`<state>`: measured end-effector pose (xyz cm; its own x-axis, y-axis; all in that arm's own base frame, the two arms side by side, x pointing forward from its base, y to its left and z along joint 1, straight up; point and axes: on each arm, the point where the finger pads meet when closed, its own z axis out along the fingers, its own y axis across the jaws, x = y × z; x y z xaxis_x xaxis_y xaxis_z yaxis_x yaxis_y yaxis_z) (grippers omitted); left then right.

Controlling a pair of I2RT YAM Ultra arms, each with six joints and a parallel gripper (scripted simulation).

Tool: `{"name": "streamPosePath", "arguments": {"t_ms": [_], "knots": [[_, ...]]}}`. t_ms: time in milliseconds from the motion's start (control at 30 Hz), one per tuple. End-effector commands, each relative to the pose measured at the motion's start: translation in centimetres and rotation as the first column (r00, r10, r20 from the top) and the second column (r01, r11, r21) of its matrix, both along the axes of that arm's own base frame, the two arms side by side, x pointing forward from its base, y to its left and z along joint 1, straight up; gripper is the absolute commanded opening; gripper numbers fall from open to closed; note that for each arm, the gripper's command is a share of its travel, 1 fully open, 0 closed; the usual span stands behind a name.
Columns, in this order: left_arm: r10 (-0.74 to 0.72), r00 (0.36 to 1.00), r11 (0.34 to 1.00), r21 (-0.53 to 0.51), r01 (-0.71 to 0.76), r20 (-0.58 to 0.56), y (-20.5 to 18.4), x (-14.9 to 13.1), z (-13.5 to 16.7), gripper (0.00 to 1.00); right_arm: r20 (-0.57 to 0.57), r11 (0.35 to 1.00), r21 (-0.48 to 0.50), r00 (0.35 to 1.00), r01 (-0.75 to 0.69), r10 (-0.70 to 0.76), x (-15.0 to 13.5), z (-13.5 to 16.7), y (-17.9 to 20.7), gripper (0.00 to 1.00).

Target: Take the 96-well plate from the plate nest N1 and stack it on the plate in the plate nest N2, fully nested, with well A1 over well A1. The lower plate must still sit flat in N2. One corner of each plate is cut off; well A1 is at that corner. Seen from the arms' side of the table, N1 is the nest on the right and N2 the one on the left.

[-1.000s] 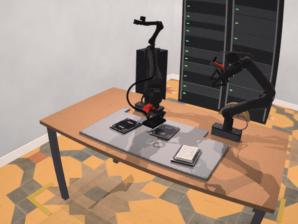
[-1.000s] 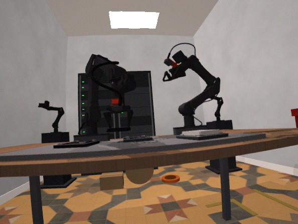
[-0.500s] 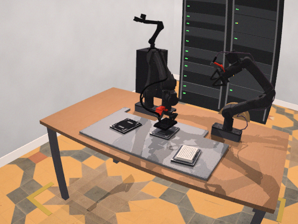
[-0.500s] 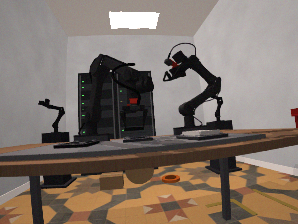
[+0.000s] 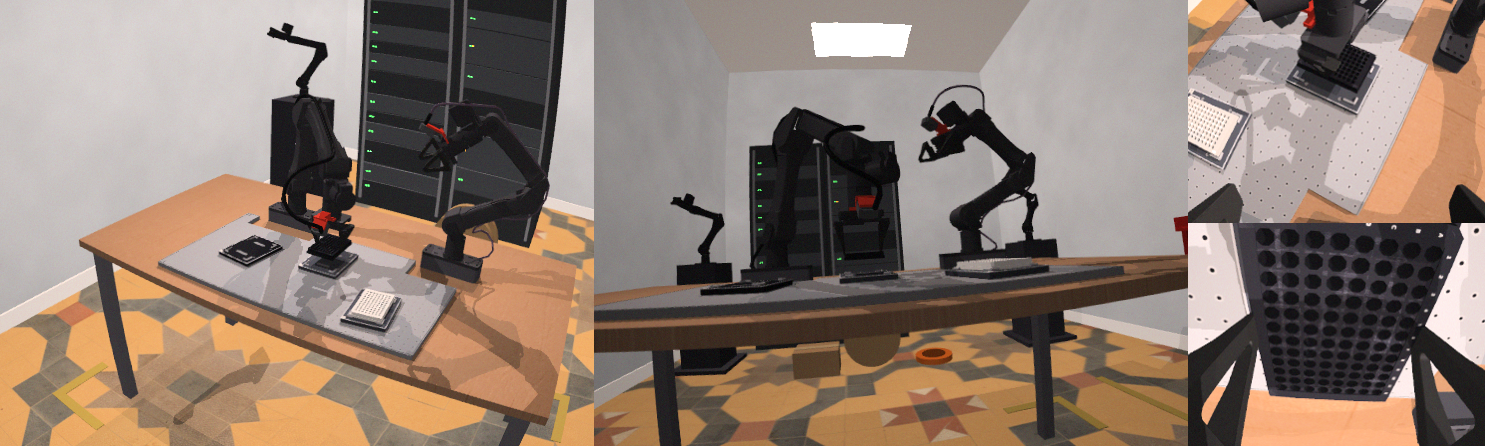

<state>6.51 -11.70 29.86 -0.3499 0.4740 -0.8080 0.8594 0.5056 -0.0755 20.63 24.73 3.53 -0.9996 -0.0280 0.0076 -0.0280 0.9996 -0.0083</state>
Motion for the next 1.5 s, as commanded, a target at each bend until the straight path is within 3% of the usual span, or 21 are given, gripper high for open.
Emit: {"name": "streamPosePath", "arguments": {"t_ms": [0,133,767,1467], "knots": [[0.007,1.000,0.998,-0.055,-0.007,0.010,0.7,0.0,1.6,1.00,0.054,0.999,0.043,0.998,-0.015,0.013,1.7,0.9,1.7,0.78],[0.007,1.000,0.998,-0.055,-0.007,0.010,0.7,0.0,1.6,1.00,0.020,1.000,0.004,1.000,-0.021,0.021,1.0,-0.6,0.8,0.78],[0.009,1.000,0.999,-0.032,-0.009,0.012,0.5,0.1,1.1,1.00,0.037,1.000,0.026,0.999,-0.016,0.015,0.7,-0.9,0.6,0.78],[0.009,1.000,0.999,-0.032,-0.009,0.012,0.5,0.1,1.1,1.00,0.003,1.000,-0.016,1.000,-0.021,0.021,-0.1,-5.3,-0.1,0.78]]}}
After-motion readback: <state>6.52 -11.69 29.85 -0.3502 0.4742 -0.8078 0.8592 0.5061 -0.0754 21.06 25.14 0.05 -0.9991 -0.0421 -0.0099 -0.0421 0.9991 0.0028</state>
